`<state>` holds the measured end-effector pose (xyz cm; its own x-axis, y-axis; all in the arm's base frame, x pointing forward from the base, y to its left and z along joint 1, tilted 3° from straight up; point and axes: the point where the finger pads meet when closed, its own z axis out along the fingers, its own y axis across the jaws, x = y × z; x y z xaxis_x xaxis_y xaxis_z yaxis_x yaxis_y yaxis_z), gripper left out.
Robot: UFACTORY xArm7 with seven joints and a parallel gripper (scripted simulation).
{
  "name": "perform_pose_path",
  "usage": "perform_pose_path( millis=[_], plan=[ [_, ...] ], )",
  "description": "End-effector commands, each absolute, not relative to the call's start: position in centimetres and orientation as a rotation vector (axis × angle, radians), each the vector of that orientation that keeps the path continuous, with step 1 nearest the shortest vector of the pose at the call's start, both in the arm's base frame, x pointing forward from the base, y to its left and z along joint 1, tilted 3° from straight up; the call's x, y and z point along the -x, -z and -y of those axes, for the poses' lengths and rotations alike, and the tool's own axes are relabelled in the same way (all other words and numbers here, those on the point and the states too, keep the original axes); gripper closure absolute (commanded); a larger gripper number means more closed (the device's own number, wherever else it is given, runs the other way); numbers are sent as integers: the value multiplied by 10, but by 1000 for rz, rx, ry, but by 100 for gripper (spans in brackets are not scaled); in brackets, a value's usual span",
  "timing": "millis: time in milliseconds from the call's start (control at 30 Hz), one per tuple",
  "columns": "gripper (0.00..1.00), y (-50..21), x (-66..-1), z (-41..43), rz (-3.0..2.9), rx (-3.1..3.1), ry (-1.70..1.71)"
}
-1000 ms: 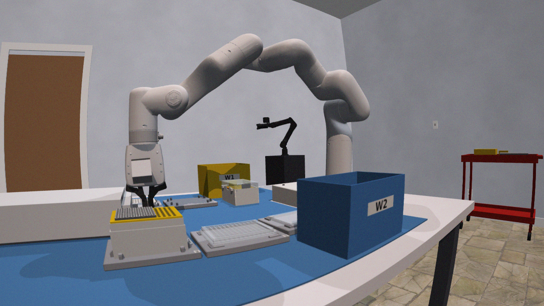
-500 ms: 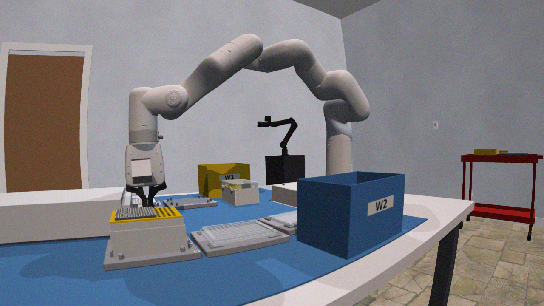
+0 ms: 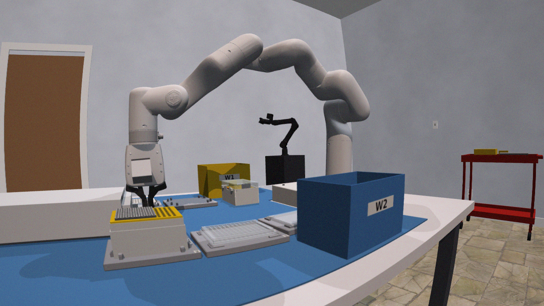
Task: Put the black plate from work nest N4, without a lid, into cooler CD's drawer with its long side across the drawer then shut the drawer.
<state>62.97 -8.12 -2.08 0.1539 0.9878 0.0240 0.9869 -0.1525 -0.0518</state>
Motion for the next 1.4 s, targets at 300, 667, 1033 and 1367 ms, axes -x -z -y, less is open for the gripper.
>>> perform_pose_path(
  millis=[300, 667, 1033, 1367],
  plan=[
    [100, 16, -635, 82, 2018, 2355, -5],
    [100, 16, -635, 82, 2018, 2355, -5],
    [100, 16, -632, 82, 2018, 2355, -5],
    [100, 16, -616, 79, 2018, 2355, -5]
  ],
)
